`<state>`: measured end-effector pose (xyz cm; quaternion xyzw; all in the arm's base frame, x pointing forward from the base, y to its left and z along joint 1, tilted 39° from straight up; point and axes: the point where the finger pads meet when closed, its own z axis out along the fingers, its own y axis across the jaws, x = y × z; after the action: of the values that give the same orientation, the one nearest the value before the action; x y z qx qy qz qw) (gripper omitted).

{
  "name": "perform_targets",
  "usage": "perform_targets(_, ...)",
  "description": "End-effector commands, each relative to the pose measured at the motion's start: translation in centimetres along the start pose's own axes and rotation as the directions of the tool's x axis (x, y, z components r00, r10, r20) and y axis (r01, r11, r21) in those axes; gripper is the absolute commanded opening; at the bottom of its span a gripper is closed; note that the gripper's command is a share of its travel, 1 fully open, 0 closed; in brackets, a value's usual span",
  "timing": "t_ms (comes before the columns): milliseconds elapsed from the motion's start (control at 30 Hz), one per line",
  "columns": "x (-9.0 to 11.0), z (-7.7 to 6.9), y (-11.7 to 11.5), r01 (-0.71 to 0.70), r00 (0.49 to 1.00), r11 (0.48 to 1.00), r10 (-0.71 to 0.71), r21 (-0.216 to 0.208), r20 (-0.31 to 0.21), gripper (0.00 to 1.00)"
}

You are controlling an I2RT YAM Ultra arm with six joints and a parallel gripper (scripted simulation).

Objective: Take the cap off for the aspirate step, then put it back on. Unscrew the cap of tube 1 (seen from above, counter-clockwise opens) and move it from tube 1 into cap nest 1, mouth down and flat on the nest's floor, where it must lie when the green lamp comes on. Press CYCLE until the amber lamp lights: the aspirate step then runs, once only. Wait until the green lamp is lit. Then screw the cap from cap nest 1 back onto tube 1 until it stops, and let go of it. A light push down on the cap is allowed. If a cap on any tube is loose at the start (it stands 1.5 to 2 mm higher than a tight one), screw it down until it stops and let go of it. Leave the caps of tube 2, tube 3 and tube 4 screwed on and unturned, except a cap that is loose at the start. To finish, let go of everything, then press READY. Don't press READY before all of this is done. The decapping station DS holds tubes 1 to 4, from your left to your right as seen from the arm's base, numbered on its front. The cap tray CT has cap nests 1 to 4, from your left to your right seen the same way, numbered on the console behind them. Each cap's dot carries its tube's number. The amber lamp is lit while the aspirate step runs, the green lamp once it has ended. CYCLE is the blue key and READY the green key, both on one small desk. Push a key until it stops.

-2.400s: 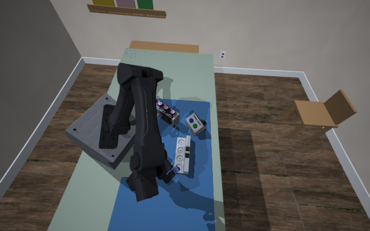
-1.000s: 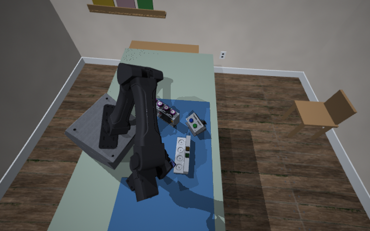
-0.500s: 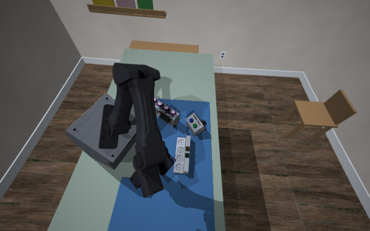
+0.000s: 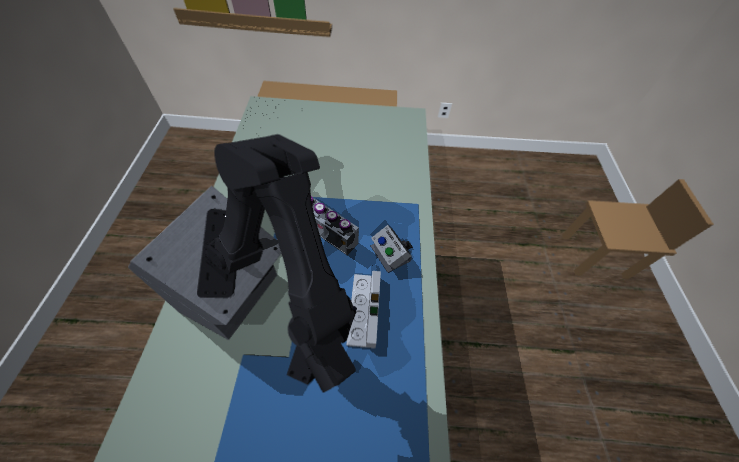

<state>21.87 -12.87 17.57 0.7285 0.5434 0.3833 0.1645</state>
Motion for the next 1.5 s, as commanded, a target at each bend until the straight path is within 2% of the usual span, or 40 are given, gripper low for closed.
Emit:
perform_targets(0, -0.5, 0.9, -0.4, 0.123, 0.992, 0.991, -0.125, 0.049, 0.028, 0.49)
perform_targets(167, -0.4, 2.6, -1.0, 0.266, 0.963, 0.956, -0.269, 0.127, 0.012, 0.49)
perform_targets(333, -0.2, 4.2, -1.7, 0.403, 0.913, 0.894, -0.408, 0.196, -0.018, 0.49)
perform_targets(400, -0.2, 4.2, -1.7, 0.403, 0.913, 0.894, -0.408, 0.196, -0.018, 0.49)
perform_targets(600, 0.2, 6.6, -2.7, 0.557, 0.825, 0.787, -0.561, 0.264, -0.067, 0.49)
perform_targets(700, 0.2, 6.8, -2.8, 0.627, 0.77, 0.722, -0.63, 0.292, -0.097, 0.49)
perform_targets(800, 0.6, 8.1, -3.3, 0.692, 0.709, 0.65, -0.693, 0.315, -0.129, 0.49)
perform_targets(900, 0.7, 8.7, -3.6, 0.75, 0.642, 0.571, -0.749, 0.333, -0.162, 0.49)
perform_targets(967, 0.7, 8.7, -3.6, 0.75, 0.642, 0.571, -0.749, 0.333, -0.162, 0.49)
perform_targets(1167, 1.5, 10.9, -4.5, 0.846, 0.491, 0.397, -0.839, 0.355, -0.233, 0.49)
perform_targets(1267, 1.5, 11.0, -4.5, 0.882, 0.41, 0.304, -0.872, 0.359, -0.269, 0.49)
perform_targets(1367, 2.1, 12.3, -5.0, 0.91, 0.325, 0.208, -0.896, 0.358, -0.304, 0.49)
perform_targets(1467, 2.3, 12.7, -5.2, 0.929, 0.237, 0.11, -0.911, 0.353, -0.339, 0.49)
